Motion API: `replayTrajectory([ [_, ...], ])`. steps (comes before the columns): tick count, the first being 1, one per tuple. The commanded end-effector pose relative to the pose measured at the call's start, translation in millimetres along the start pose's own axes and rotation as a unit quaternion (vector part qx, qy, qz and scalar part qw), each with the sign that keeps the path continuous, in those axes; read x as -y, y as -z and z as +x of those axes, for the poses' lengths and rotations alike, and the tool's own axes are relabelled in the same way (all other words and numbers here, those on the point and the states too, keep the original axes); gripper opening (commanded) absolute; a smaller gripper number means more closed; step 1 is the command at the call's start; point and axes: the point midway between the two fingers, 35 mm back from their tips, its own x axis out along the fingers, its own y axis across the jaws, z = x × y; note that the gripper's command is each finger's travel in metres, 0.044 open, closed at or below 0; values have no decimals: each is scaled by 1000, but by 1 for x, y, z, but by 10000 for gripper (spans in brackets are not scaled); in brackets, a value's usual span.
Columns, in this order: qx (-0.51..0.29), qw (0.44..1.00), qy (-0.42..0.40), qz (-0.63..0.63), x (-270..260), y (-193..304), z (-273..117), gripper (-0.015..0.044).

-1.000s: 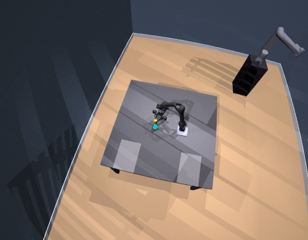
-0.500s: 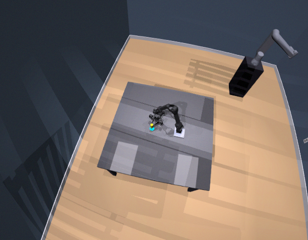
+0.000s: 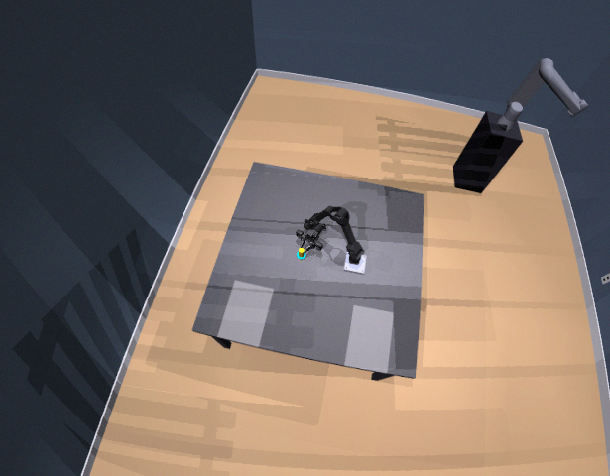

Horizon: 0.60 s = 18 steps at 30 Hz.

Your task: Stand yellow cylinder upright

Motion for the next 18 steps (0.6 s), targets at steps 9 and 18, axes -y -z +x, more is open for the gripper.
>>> replayTrajectory([
  [9,-1,1000,0,-3,0,3,0,157],
  [18,-1,1000,0,-3,0,3,0,394],
])
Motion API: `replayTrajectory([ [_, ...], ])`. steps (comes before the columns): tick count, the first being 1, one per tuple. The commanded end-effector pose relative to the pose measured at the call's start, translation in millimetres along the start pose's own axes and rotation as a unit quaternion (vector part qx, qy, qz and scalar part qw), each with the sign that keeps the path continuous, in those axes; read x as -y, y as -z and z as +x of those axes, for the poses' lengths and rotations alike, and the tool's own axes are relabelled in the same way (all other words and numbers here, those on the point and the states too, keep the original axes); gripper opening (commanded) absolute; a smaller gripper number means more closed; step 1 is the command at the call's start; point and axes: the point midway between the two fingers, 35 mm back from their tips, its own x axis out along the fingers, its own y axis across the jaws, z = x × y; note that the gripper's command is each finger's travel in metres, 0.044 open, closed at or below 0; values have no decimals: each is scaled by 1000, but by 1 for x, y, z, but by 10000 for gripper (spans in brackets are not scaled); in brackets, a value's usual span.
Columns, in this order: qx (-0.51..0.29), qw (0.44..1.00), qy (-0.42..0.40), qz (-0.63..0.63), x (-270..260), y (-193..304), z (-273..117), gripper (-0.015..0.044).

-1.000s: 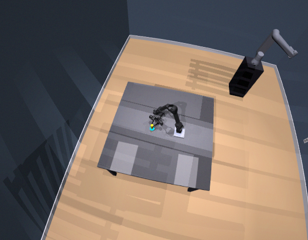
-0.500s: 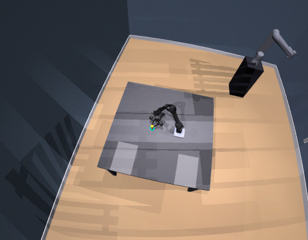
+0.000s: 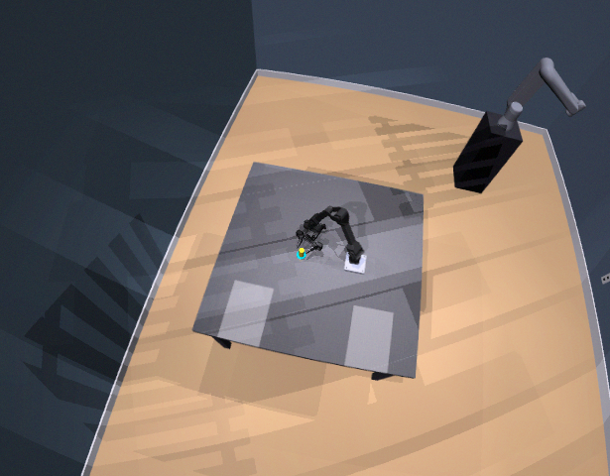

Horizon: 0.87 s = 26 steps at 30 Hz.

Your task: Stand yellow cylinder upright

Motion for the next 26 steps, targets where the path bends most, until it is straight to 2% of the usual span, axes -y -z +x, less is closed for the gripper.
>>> replayTrajectory([
  [1,-1,1000,0,-3,0,1,0,400],
  [6,-1,1000,0,-3,1,-5,-1,400],
  [16,-1,1000,0,-4,1,-81,-6,400],
  [21,-1,1000,0,-4,0,-86,-6,400],
  [23,-23,1000,-16,4,-1,-85,-2,400],
  [26,-122,989,-72,32,-6,-82,14,400],
])
